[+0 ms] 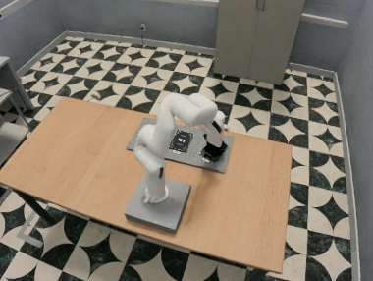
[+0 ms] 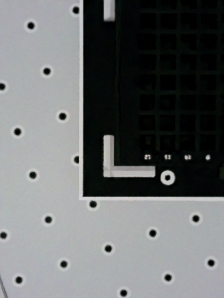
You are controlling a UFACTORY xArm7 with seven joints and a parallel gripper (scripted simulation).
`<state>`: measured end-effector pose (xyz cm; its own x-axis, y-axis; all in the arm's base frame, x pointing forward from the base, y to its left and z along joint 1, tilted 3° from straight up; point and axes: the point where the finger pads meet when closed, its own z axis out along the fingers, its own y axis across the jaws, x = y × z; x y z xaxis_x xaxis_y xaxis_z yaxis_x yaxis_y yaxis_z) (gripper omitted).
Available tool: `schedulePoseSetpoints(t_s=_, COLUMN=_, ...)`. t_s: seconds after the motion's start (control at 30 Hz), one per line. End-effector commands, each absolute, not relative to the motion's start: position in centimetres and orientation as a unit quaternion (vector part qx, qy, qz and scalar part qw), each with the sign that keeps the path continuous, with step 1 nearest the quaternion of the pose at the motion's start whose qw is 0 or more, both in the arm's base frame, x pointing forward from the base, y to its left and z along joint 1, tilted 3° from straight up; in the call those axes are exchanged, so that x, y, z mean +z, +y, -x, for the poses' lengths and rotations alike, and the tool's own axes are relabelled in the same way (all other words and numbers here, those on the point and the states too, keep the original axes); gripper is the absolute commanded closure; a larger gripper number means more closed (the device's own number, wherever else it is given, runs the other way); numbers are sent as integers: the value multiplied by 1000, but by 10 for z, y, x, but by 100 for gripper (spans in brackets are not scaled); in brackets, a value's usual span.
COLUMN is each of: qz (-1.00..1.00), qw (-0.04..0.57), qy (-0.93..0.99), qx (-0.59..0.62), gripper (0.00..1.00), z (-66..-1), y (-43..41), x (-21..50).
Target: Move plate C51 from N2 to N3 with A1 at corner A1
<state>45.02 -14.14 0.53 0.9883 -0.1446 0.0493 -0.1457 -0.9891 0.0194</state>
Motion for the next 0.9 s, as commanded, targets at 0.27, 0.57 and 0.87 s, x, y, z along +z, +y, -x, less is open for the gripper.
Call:
schedulePoseSetpoints(t_s=0.27, qz=-997, qw=12, qy=-73, qx=26, gripper=100, z=-452, y=-142, x=7)
schedulePoseSetpoints(t_s=0.57, qz=-997, qw=12, qy=-73, qx=27, gripper=100, z=-452, y=-142, x=11)
schedulePoseSetpoints(t_s=0.87, qz=-997, qw=12, qy=-73, qx=27, gripper=100, z=-452, y=-142, x=17)
